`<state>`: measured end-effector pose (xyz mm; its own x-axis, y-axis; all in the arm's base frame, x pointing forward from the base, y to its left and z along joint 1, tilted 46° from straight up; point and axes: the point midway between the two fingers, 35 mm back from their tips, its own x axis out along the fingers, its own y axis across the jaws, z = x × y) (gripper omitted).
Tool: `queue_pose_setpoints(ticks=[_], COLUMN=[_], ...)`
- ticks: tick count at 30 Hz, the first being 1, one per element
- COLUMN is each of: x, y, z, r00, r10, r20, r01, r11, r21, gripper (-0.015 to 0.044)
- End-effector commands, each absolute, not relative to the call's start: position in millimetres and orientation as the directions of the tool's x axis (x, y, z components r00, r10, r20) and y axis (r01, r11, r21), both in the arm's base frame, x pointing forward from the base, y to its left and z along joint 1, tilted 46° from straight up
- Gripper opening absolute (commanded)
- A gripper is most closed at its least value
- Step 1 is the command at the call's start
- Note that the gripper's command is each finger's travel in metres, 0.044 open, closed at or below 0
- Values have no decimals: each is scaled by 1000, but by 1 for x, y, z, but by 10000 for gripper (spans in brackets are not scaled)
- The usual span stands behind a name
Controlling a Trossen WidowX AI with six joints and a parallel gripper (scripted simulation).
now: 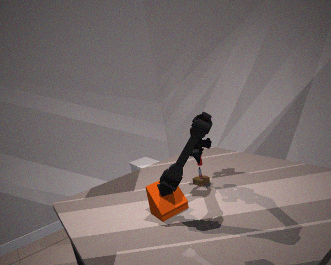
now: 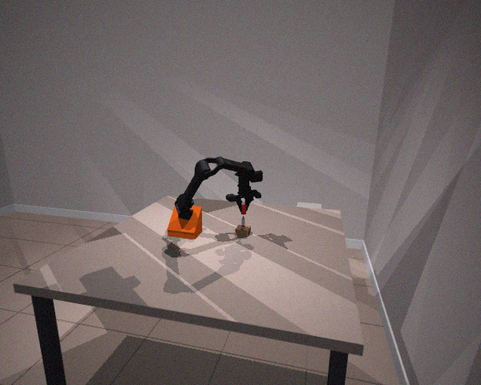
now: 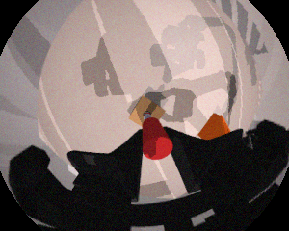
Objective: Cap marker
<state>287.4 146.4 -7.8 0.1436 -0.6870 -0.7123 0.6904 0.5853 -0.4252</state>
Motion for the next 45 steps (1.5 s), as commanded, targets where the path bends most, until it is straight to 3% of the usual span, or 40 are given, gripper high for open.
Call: queue_pose_setpoints(ticks=[1, 45], x=[284, 293], y=[151, 110], z=[-12, -54], r00=[140, 141], r10=[-690, -692], r20=[-710, -708], r01=[694, 694], r11=[580, 579], r21=[-427, -428], gripper=[0, 0])
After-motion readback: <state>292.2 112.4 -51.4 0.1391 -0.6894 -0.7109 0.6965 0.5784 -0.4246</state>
